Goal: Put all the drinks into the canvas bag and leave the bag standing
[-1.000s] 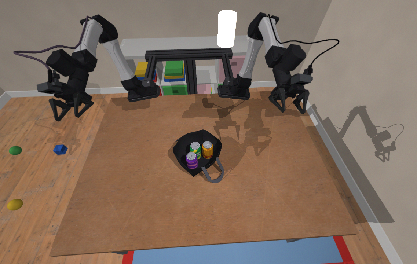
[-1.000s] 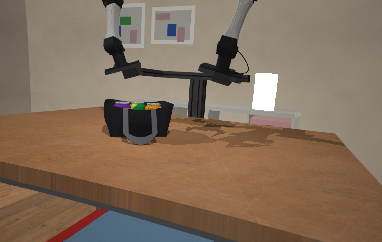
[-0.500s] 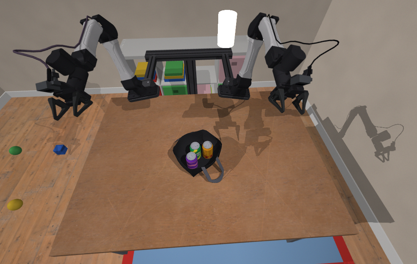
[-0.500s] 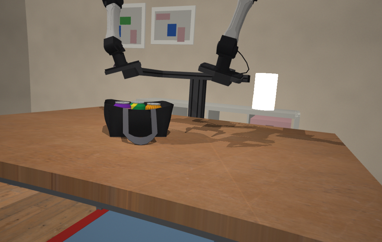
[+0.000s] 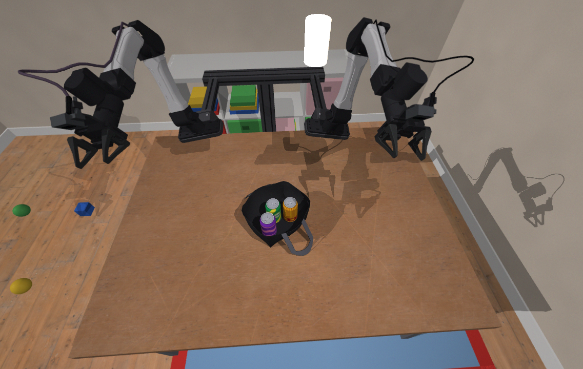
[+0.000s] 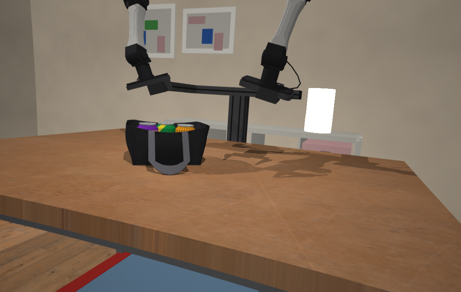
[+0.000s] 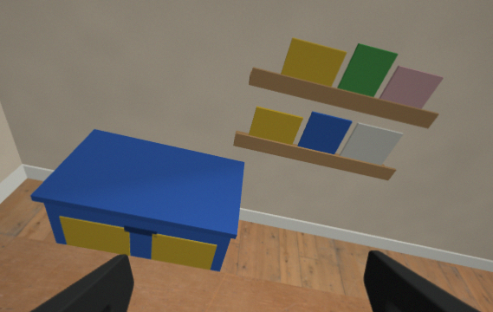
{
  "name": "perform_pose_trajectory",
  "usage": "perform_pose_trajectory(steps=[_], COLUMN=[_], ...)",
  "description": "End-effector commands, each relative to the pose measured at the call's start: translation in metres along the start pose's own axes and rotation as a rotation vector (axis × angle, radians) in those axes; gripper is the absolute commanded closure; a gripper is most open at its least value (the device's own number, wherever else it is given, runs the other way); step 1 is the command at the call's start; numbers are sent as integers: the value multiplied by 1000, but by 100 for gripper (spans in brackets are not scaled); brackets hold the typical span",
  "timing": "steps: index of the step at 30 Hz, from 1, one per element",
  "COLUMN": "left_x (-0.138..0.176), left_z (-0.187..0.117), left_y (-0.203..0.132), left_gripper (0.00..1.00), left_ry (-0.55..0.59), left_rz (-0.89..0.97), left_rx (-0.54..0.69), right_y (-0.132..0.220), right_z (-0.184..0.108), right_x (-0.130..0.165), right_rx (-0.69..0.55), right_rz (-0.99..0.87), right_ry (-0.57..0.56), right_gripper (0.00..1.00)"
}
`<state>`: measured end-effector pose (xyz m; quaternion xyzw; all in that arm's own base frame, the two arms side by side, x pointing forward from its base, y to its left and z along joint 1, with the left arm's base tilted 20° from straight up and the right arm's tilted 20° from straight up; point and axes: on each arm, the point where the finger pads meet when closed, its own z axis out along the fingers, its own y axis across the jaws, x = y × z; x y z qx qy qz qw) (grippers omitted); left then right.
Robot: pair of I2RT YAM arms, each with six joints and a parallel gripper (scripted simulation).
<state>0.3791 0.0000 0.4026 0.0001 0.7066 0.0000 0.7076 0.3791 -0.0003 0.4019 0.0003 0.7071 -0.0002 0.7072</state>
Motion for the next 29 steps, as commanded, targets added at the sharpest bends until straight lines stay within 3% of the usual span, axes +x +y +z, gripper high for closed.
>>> perform_pose_trajectory(steps=[1,29], left_x=[6,0], left_z=[-8,-8], left_y=[-2,0], left_gripper=[14,14], left_ry=[19,0], left_rz=[1,-4], left_rx=[11,3], right_y=[6,3], right_z=[-10,-4], right_x=[-18,-5], right_rx=[-10,-6], right_rz=[7,7], right_ry=[-26,5], right_gripper=[14,14])
